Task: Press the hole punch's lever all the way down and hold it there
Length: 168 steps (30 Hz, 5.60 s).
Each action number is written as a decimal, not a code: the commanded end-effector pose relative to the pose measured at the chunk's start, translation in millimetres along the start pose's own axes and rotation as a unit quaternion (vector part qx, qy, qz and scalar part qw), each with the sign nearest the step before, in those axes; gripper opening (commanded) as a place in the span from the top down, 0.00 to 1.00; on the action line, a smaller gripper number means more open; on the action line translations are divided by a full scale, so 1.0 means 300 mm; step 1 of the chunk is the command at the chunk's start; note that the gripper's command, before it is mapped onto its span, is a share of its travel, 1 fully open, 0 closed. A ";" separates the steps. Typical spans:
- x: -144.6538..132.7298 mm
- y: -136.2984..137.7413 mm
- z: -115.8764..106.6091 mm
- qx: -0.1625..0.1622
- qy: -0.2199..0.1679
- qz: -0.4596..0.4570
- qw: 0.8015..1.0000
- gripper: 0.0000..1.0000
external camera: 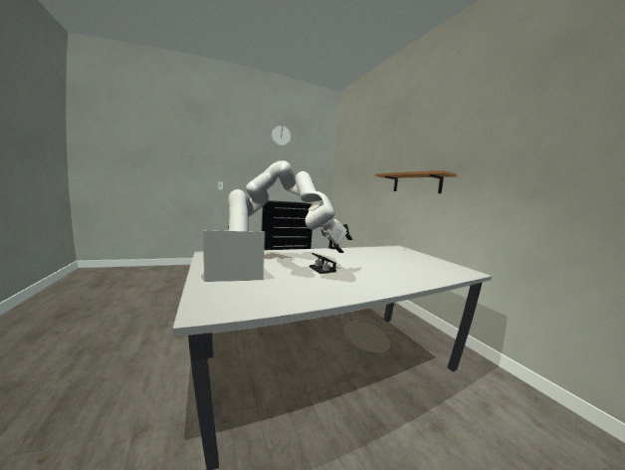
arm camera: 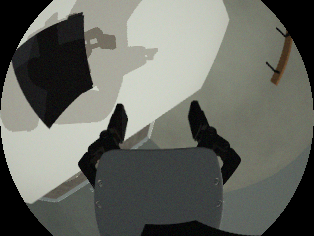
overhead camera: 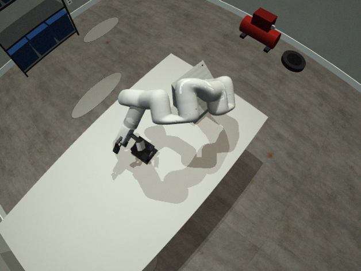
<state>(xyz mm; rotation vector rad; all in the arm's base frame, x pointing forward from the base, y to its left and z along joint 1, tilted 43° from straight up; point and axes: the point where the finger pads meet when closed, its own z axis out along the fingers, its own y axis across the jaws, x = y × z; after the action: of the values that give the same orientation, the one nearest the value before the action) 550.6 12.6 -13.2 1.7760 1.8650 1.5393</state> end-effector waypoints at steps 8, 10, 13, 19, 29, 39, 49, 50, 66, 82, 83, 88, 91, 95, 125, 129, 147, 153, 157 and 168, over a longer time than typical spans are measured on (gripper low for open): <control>0.156 -0.001 -0.021 0.046 0.090 -0.150 0.983 0.00; 0.189 -0.011 -0.033 0.058 0.112 -0.190 0.974 0.00; 0.214 -0.022 -0.045 0.069 0.130 -0.222 0.964 0.00; 0.262 -0.053 -0.082 0.095 0.172 -0.302 0.933 0.00; 0.298 -0.111 -0.158 0.139 0.232 -0.419 0.867 0.00; 0.281 -0.169 -0.259 0.188 0.287 -0.530 0.775 0.00; 0.237 -0.197 -0.341 0.225 0.321 -0.598 0.700 0.00; 0.236 -0.198 -0.342 0.226 0.321 -0.599 0.698 0.00; 0.236 -0.198 -0.343 0.226 0.321 -0.599 0.698 1.00; 0.236 -0.198 -0.343 0.226 0.321 -0.599 0.698 1.00; 0.236 -0.198 -0.343 0.226 0.321 -0.599 0.698 1.00; 0.236 -0.198 -0.343 0.226 0.321 -0.599 0.698 1.00; 0.236 -0.198 -0.343 0.226 0.321 -0.599 0.698 1.00; 0.236 -0.198 -0.343 0.226 0.321 -0.599 0.698 1.00; 0.248 -0.240 -0.298 0.225 0.322 -0.600 0.697 1.00; 0.251 -0.248 -0.290 0.225 0.322 -0.600 0.697 1.00; 0.269 -0.313 -0.222 0.225 0.322 -0.600 0.697 1.00; 0.274 -0.329 -0.206 0.225 0.322 -0.600 0.697 1.00; 0.275 -0.334 -0.200 0.225 0.322 -0.600 0.697 1.00; 0.276 -0.337 -0.197 0.225 0.322 -0.600 0.697 1.00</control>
<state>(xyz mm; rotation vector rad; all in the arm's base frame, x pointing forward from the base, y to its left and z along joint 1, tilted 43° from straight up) 417.7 69.8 -16.2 -0.3390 2.8627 1.1319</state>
